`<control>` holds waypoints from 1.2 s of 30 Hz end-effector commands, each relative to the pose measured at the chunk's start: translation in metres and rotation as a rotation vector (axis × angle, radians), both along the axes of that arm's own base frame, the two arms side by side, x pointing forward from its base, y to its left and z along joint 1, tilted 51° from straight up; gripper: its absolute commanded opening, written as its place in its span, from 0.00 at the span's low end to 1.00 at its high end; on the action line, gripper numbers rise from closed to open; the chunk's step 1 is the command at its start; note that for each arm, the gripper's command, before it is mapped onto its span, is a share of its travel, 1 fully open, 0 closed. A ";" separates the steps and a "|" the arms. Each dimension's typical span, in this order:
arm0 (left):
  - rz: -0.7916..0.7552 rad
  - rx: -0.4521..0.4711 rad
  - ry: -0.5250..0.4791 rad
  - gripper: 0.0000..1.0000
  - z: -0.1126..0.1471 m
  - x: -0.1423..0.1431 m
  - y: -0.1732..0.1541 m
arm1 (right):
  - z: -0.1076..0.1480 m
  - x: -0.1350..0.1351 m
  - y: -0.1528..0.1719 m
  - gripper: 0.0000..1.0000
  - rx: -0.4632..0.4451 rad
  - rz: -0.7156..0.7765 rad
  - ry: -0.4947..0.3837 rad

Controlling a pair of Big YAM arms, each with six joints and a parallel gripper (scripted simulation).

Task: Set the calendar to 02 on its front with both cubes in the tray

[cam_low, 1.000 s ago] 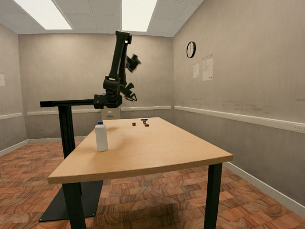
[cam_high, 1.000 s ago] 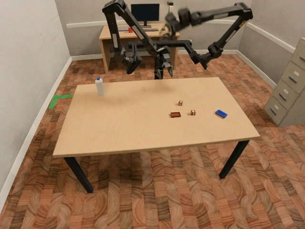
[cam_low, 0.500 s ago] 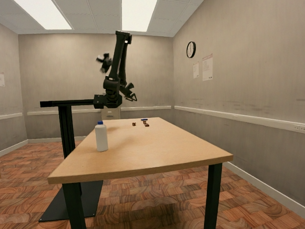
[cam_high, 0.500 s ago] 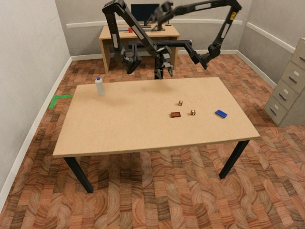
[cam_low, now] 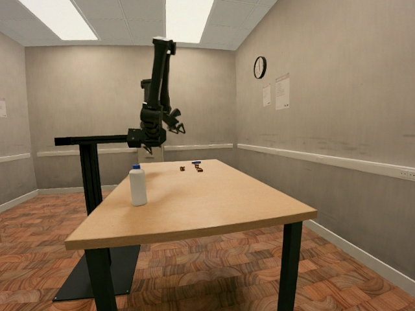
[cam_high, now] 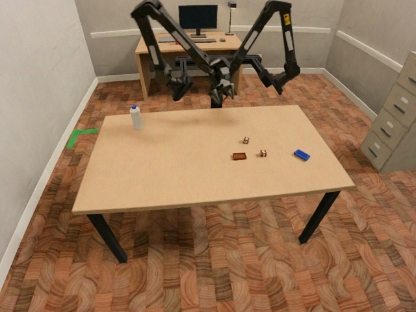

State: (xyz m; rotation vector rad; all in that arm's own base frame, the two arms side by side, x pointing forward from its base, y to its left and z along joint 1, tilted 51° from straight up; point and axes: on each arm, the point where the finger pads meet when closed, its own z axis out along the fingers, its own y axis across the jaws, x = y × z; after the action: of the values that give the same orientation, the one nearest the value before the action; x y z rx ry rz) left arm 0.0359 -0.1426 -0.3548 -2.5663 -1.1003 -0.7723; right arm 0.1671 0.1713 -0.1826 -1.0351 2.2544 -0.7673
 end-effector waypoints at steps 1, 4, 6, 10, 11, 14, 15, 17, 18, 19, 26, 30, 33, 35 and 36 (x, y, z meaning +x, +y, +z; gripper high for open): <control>0.176 -0.130 -0.126 1.00 -0.002 0.023 0.001 | 0.033 -0.013 0.015 1.00 -0.018 0.100 0.061; 0.193 -0.157 -0.153 1.00 0.001 0.027 -0.002 | 0.039 -0.017 0.017 1.00 -0.016 0.117 0.079; 0.245 -0.195 -0.230 1.00 -0.003 0.040 0.007 | 0.053 -0.027 0.019 1.00 -0.014 0.168 0.126; 0.321 -0.219 -0.422 1.00 0.017 0.068 0.063 | 0.085 -0.056 0.018 1.00 0.011 0.288 0.243; 0.335 -0.231 -0.462 1.00 0.021 0.073 0.071 | 0.091 -0.063 0.017 1.00 0.017 0.315 0.269; 0.365 -0.264 -0.567 1.00 0.033 0.085 0.094 | 0.104 -0.081 0.010 1.00 0.036 0.390 0.339; 0.373 -0.275 -0.598 1.00 0.037 0.089 0.100 | 0.108 -0.086 0.008 1.00 0.041 0.413 0.360; 0.386 -0.296 -0.654 1.00 0.045 0.094 0.110 | 0.113 -0.096 0.003 1.00 0.052 0.457 0.398; 0.398 -0.327 -0.678 1.00 0.041 0.098 0.106 | 0.115 -0.100 0.000 1.00 0.057 0.477 0.416; 0.387 -0.345 -0.698 1.00 0.044 0.099 0.108 | 0.117 -0.105 -0.002 1.00 0.062 0.496 0.432; 0.356 -0.418 -0.745 1.00 0.051 0.100 0.112 | 0.123 -0.124 -0.015 1.00 0.086 0.585 0.509; 0.332 -0.431 -0.750 1.00 0.056 0.100 0.116 | 0.125 -0.133 -0.021 1.00 0.100 0.625 0.546; 0.318 -0.434 -0.741 1.00 0.054 0.100 0.106 | 0.130 -0.137 -0.013 1.00 0.125 0.640 0.555; 0.329 -0.429 -0.743 1.00 0.054 0.100 0.108 | 0.128 -0.135 -0.018 1.00 0.126 0.613 0.558; 0.329 -0.429 -0.743 1.00 0.054 0.100 0.108 | 0.128 -0.135 -0.018 1.00 0.126 0.612 0.556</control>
State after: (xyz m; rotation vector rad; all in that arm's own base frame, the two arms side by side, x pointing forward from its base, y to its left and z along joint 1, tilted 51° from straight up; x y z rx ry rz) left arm 0.1355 -0.0309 -0.3009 -2.3297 -1.9890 -1.6041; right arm 0.0321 0.1588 -0.0558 -1.9016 2.1496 -0.0514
